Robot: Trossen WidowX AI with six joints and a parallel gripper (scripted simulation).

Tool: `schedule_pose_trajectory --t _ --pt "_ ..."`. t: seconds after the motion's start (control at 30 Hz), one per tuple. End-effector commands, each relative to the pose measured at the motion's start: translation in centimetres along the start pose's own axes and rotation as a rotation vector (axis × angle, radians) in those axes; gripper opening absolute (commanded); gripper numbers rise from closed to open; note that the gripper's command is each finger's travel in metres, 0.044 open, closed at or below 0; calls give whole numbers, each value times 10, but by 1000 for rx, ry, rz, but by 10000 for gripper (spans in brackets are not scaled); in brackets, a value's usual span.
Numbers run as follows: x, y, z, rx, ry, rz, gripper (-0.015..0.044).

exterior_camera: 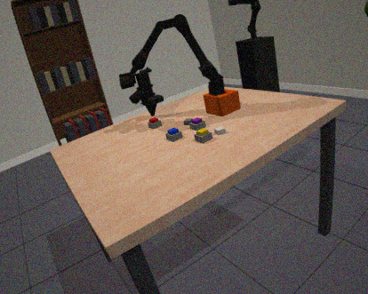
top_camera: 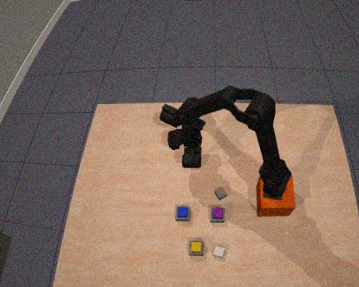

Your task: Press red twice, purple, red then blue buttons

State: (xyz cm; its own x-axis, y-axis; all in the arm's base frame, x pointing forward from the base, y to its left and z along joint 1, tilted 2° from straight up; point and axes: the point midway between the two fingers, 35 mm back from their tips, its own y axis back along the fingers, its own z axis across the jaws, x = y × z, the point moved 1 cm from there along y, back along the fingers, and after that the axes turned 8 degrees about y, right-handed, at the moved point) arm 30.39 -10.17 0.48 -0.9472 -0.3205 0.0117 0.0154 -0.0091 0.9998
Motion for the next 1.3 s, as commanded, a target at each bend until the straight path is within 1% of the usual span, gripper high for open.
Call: schedule_pose_trajectory --t 0.0,0.07,0.13,0.17,0.37,0.43,0.53,0.73,0.87,0.93,1.0,1.1,1.13,1.2,1.27 --pt "-1 11 -1 10 3 -8 20" --pt "-2 24 -2 10 3 -8 20" --pt "-2 59 -2 10 3 -8 20" --pt "-1 69 -1 10 3 -8 20" --pt "-1 73 0 10 3 -8 20" --pt "-8 73 9 10 7 -9 20" --pt "-26 74 41 9 20 -11 20" --pt "-55 75 130 5 51 -15 20" --pt "-60 74 183 -3 20 -14 20" --pt "-60 73 202 -6 9 -13 20" --pt "-59 73 211 -7 4 -13 20" --pt "-60 70 212 -7 3 -13 20" --pt "-61 59 212 -7 3 -13 20" --pt "-61 25 212 -7 3 -13 20" --pt "-60 11 212 -7 3 -13 20"
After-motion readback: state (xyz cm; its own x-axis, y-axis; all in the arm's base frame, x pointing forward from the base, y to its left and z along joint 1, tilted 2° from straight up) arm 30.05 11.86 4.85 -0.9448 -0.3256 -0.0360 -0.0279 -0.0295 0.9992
